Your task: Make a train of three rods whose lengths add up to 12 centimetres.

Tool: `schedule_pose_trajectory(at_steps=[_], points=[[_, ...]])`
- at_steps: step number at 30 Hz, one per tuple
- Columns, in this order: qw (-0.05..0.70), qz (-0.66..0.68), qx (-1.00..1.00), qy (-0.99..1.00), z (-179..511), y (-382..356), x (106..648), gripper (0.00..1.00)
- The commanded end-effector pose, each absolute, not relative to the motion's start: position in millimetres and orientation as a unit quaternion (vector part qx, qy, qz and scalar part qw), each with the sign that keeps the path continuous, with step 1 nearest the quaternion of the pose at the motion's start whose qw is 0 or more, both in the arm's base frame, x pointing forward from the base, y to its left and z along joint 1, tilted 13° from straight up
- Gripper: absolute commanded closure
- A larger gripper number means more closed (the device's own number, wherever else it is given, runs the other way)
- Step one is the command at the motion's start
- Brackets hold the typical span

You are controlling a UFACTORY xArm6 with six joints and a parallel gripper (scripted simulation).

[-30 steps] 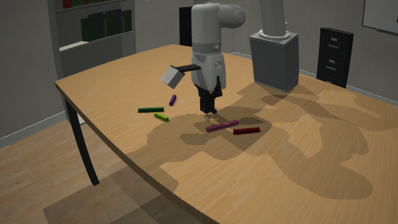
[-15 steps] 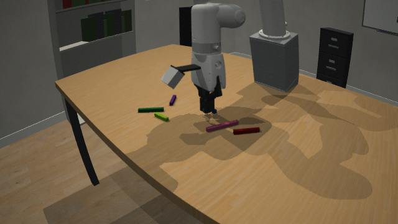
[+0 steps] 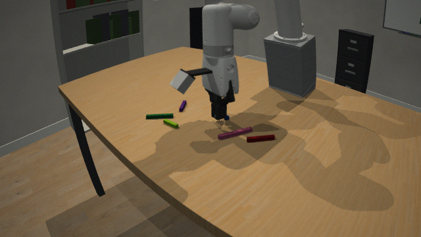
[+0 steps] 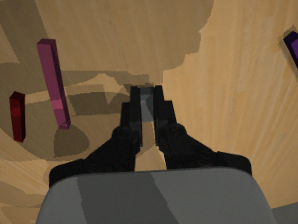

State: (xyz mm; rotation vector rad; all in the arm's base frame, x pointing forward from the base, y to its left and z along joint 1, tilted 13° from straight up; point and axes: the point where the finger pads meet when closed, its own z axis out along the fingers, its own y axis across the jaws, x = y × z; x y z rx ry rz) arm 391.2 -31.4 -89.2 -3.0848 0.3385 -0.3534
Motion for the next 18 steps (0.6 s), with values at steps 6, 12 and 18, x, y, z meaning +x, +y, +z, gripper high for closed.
schedule_pose_trajectory(at_steps=[6,12,18], points=[[0.009,-0.114,-0.987,0.108,-88.5,-31.5,392.0,0.96],[0.009,-0.114,-0.987,0.108,-88.7,-31.5,392.0,0.96],[0.009,-0.114,-0.987,0.108,-91.0,-31.6,392.6,0.96]])
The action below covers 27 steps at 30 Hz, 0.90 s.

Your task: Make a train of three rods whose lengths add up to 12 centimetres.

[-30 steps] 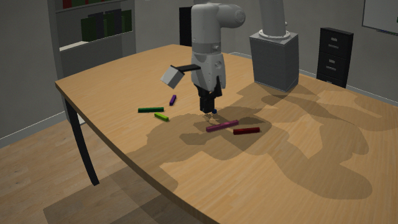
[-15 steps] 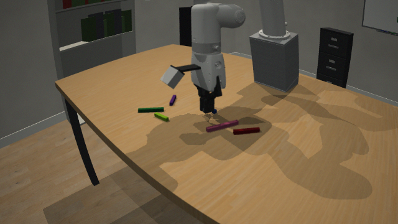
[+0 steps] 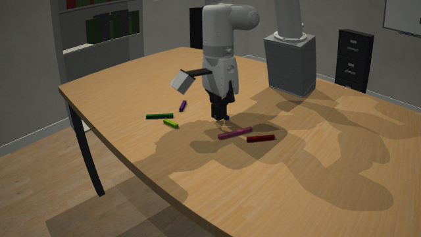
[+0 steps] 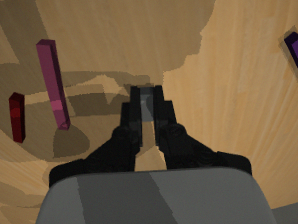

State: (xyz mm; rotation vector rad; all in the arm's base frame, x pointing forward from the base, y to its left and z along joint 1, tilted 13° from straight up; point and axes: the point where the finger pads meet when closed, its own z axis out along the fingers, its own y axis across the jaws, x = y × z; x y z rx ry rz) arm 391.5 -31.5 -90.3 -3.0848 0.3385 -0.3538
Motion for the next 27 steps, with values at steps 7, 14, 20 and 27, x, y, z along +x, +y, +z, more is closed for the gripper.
schedule_pose_trajectory(at_steps=[7,14,20,27], points=[[0.009,-0.114,-0.987,0.108,-97.1,-31.6,394.0,0.96],[0.009,-0.114,-0.987,0.108,-100.0,-31.6,394.7,0.96],[0.009,-0.114,-0.987,0.108,-100.5,-31.6,394.8,0.96],[0.009,-0.114,-0.987,0.108,-100.5,-31.6,394.8,0.96]])
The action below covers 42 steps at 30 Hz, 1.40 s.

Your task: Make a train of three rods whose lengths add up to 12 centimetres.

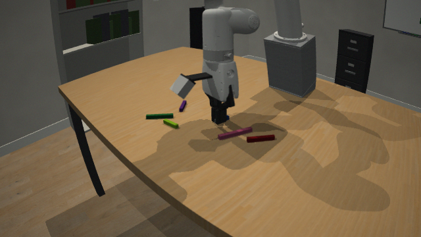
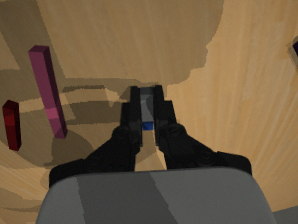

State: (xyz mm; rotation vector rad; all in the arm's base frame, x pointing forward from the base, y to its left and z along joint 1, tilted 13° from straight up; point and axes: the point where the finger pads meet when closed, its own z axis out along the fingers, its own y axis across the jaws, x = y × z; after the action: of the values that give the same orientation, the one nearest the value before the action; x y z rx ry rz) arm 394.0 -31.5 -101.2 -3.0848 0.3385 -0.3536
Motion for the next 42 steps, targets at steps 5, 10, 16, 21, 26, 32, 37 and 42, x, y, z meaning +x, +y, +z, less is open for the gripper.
schedule_pose_trajectory(at_steps=[5,10,16,21,26,32,37,42], points=[[0.009,-0.114,-0.987,0.108,-100.5,-31.6,394.8,0.96],[0.009,-0.114,-0.987,0.108,-100.5,-31.6,394.8,0.96],[0.009,-0.114,-0.987,0.108,-100.5,-31.6,394.8,0.96],[0.009,-0.114,-0.987,0.108,-100.5,-31.6,394.8,0.96],[0.009,-0.114,-0.987,0.108,-100.5,-31.6,394.8,0.92],[0.009,-0.114,-0.987,0.108,-100.5,-31.6,394.8,0.84],[0.009,-0.114,-0.987,0.108,-100.5,-31.6,394.8,0.80],[0.009,-0.114,-0.987,0.108,-100.5,-31.6,394.8,0.76]])
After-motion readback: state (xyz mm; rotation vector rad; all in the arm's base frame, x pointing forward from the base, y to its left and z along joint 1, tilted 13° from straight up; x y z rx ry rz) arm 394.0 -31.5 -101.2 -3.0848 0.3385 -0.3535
